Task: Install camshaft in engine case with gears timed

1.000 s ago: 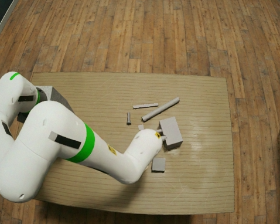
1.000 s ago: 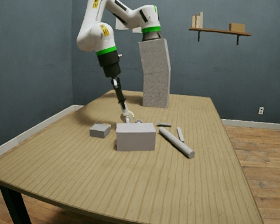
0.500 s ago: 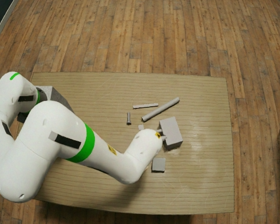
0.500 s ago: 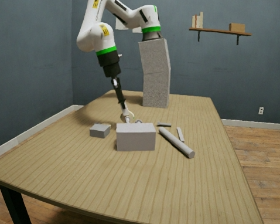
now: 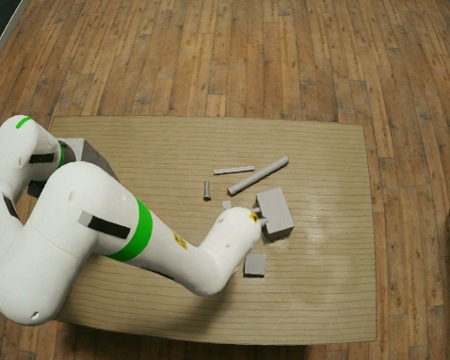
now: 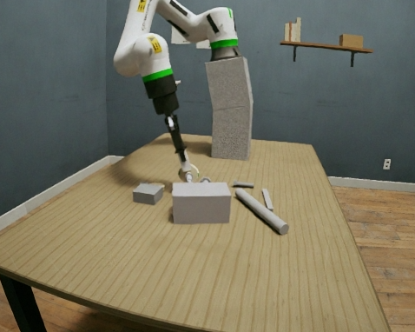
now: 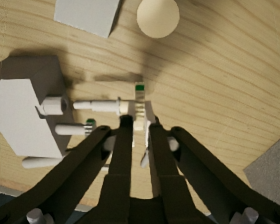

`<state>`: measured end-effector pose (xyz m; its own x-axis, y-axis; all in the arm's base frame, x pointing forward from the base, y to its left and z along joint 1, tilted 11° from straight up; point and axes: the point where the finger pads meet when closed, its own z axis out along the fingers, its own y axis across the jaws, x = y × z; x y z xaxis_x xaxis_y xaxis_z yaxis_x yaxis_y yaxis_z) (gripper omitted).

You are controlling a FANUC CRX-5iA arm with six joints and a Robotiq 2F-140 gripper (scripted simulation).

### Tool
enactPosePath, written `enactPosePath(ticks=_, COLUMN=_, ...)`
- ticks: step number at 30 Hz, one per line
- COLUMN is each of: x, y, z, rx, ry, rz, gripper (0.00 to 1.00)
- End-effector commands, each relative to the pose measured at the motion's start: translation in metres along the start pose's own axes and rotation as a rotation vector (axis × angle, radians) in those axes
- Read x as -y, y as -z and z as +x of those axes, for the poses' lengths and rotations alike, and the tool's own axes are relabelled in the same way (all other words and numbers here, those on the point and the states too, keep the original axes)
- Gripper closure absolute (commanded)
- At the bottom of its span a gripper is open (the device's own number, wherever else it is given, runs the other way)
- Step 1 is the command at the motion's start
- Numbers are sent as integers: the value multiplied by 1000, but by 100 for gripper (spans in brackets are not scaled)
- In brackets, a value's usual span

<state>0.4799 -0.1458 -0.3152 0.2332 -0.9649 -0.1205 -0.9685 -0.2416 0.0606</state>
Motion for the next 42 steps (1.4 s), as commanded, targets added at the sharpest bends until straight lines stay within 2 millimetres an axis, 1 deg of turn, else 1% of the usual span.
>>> enactPosePath(ticks=1, x=1, y=1, z=0, rx=-1, ry=0, rz=1, gripper=86)
enactPosePath(ticks=42, x=2, y=1, z=0, rx=-1, ry=0, rz=1, gripper=86)
